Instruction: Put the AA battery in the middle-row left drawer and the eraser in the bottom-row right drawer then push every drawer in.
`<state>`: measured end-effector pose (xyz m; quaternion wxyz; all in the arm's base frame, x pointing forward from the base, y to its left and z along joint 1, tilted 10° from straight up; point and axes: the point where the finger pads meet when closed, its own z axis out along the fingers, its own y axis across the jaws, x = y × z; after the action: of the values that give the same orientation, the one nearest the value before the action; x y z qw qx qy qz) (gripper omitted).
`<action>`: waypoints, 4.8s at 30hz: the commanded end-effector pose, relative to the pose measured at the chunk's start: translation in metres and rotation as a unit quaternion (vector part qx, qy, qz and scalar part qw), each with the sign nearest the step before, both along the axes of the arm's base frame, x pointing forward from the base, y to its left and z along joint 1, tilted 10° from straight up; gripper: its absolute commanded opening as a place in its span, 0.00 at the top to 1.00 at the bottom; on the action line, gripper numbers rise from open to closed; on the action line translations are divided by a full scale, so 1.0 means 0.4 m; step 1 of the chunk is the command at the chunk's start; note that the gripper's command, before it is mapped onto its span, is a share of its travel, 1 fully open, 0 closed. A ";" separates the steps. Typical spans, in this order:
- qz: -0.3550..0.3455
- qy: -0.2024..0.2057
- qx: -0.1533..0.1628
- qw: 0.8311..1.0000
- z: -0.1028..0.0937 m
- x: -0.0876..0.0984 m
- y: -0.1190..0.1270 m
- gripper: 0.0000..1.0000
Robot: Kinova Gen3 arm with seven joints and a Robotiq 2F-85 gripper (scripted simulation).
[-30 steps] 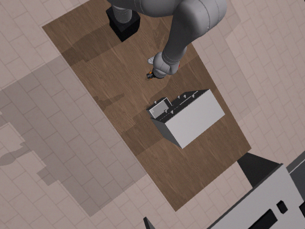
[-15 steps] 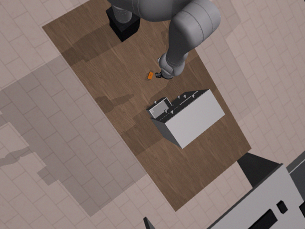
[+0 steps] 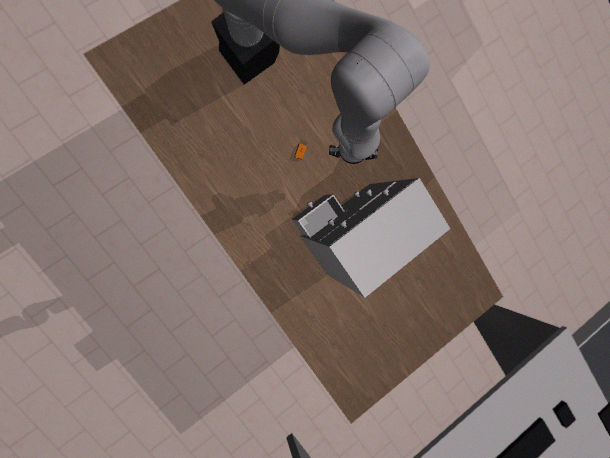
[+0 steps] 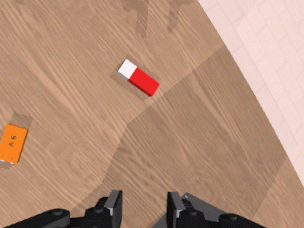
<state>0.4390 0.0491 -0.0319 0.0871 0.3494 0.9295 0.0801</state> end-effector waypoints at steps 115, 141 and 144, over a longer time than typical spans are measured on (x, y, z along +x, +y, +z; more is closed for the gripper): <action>-0.845 -0.008 0.050 0.532 -0.352 -0.076 0.234 0.67; -0.869 0.012 0.032 0.493 -0.367 -0.132 0.265 0.67; -0.870 0.012 0.031 0.492 -0.367 -0.134 0.266 0.67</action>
<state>0.3851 0.1546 -0.1792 0.0907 0.9842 0.1516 -0.0123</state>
